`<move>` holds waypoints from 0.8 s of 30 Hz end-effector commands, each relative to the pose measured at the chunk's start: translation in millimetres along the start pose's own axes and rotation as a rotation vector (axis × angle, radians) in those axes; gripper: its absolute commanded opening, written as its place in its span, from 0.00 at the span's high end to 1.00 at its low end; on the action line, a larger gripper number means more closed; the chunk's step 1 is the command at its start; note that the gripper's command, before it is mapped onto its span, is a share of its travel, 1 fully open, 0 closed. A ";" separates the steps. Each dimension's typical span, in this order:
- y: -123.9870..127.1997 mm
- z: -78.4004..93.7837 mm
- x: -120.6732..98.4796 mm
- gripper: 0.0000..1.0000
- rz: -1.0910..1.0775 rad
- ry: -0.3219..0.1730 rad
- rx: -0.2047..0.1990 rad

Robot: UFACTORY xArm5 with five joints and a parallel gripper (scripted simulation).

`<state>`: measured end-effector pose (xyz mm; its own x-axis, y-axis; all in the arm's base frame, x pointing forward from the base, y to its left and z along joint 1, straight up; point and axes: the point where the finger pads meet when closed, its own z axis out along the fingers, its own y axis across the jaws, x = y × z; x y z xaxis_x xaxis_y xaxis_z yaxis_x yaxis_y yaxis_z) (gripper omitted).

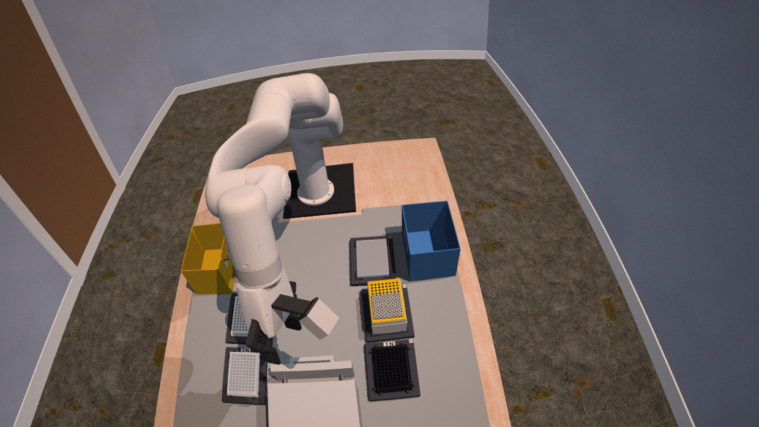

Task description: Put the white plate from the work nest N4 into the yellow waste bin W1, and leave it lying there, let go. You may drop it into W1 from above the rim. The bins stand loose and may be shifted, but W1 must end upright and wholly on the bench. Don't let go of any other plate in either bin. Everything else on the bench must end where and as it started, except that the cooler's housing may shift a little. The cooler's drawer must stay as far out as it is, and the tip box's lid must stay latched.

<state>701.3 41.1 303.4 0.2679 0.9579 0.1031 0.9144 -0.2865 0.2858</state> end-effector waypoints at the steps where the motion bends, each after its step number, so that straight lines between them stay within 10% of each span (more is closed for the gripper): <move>1: -14.0 -8.3 -8.1 0.00 0.102 -0.006 0.010; 24: -89.7 -32.7 -46.9 0.00 0.502 -0.067 0.090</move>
<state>601.5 22.0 301.9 0.6875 0.7133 0.1364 0.7015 -0.7009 0.1293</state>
